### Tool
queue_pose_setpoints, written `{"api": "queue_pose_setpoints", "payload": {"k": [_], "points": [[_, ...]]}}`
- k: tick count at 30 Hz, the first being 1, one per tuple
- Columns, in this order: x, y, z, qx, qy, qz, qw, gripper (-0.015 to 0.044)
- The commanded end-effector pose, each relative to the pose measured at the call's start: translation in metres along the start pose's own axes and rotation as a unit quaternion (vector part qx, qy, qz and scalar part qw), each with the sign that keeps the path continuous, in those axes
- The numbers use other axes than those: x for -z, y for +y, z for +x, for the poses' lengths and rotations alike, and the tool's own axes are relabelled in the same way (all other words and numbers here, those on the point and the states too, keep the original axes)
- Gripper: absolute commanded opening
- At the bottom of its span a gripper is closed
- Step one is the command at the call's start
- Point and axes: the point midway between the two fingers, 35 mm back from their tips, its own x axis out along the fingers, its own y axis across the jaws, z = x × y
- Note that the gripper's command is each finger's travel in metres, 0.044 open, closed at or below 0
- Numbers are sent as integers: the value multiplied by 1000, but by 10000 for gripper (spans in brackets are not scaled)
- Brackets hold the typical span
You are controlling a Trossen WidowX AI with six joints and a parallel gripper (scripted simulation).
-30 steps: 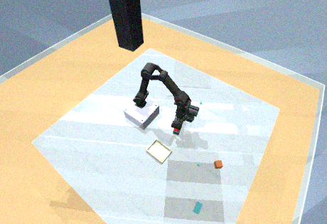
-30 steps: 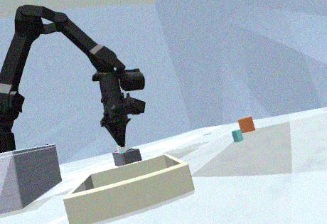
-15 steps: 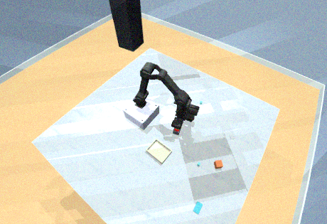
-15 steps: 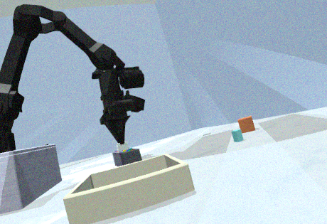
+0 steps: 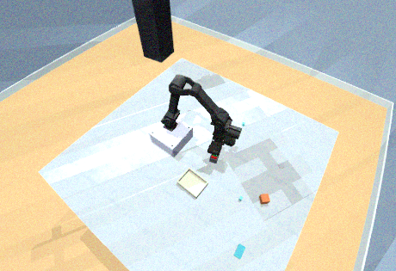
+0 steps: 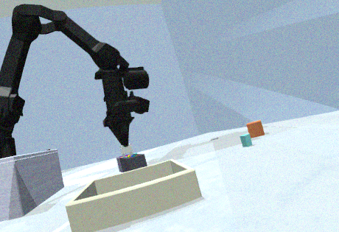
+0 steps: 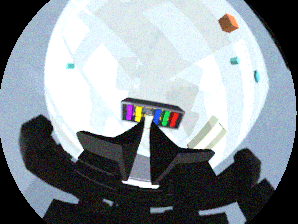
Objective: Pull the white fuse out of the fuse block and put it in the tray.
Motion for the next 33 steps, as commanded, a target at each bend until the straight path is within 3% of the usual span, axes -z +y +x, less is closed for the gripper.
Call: {"api": "queue_pose_setpoints", "payload": {"k": [1, 33], "points": [[0, 1, -3, -2, -1, -1, 1000, 0], [-1, -7, -30, -3, -2, -1, 1000, 0]]}}
